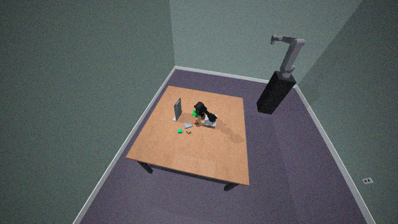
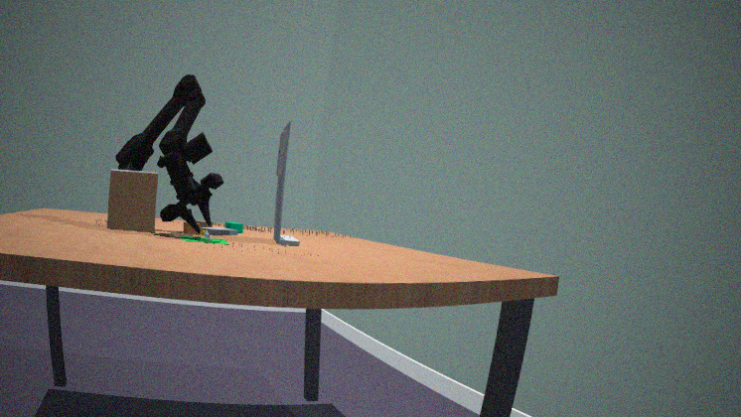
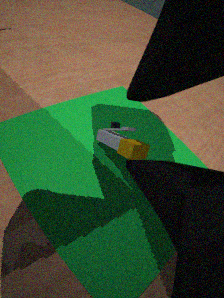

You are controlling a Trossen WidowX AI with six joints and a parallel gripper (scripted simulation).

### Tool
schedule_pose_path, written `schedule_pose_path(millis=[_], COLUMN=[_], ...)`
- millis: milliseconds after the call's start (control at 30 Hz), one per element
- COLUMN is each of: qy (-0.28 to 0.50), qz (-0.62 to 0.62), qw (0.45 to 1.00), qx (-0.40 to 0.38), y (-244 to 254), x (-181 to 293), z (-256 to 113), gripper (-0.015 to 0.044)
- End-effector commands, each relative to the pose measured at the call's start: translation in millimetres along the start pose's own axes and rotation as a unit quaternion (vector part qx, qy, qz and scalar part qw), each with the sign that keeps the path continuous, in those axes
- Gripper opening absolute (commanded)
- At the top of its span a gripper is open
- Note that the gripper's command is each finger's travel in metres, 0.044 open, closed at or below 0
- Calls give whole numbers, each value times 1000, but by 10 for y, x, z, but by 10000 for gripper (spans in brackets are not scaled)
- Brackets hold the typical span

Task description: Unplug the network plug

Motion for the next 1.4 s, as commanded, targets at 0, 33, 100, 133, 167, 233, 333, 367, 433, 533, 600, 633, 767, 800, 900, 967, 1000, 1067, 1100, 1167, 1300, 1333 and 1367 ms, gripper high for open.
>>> schedule_pose_path(millis=[0, 33, 100, 133, 167, 233, 333, 367, 433, 533, 600, 633, 767, 800, 900, 967, 1000, 1067, 1100, 1167, 1300, 1333, 1367], qy=[-2, -2, -1, -1, -1, -1, -1, -1, -1, -1, -1, 0, 0, 0, 1, 1, 1, 1, 1, 1, 2, 2, 2], qz=[-3, -3, -3, -3, -2, -2, -2, -2, -2, -1, -1, -2, -2, -2, -2, -2, -2, -2, -2, -2, -2, -2, -2], qw=[1000, 1000, 1000, 1000, 1000, 1000, 1000, 1000, 1000, 1000, 1000, 1000, 1000, 1000, 1000, 1000, 1000, 1000, 1000, 1000, 1000, 1000, 1000], qx=[2, 2, 2, 2, 2, 2, 2, 2, 2, 2, 2, 2, 2, 2, 2, 2, 2, 2, 2, 2, 2, 2, 2], y=[-5, -5, -5, -5, -5, -5, -4, -3, -2, -2, -13, -21, -54, -62, -86, -102, -110, -125, -133, -148, -178, -185, -193], x=[-7, -6, -4, -3, -2, -1, 2, 3, 5, 6, 7, 7, 8, 8, 8, 9, 9, 9, 9, 9, 8, 8, 8], z=[-52, -61, -79, -88, -97, -115, -141, -150, -168, -187, -196, -204, -233, -240, -264, -280, -288, -304, -313, -330, -366, -375, -385], gripper=[156, 156, 156, 156, 156, 156, 156, 156, 156, 156, 156, 156, 156, 156, 156, 156, 156, 156, 156, 156, 156, 156, 156])
Point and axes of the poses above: the point midway between the two fingers, 35 mm back from their tips, its own z axis out along the fingers, its own y axis across the jaws, x = y × z, the point moved 10 cm from there along -z, back along the fingers, and after that the axes turned 6 degrees about z, right-handed, at the moved point
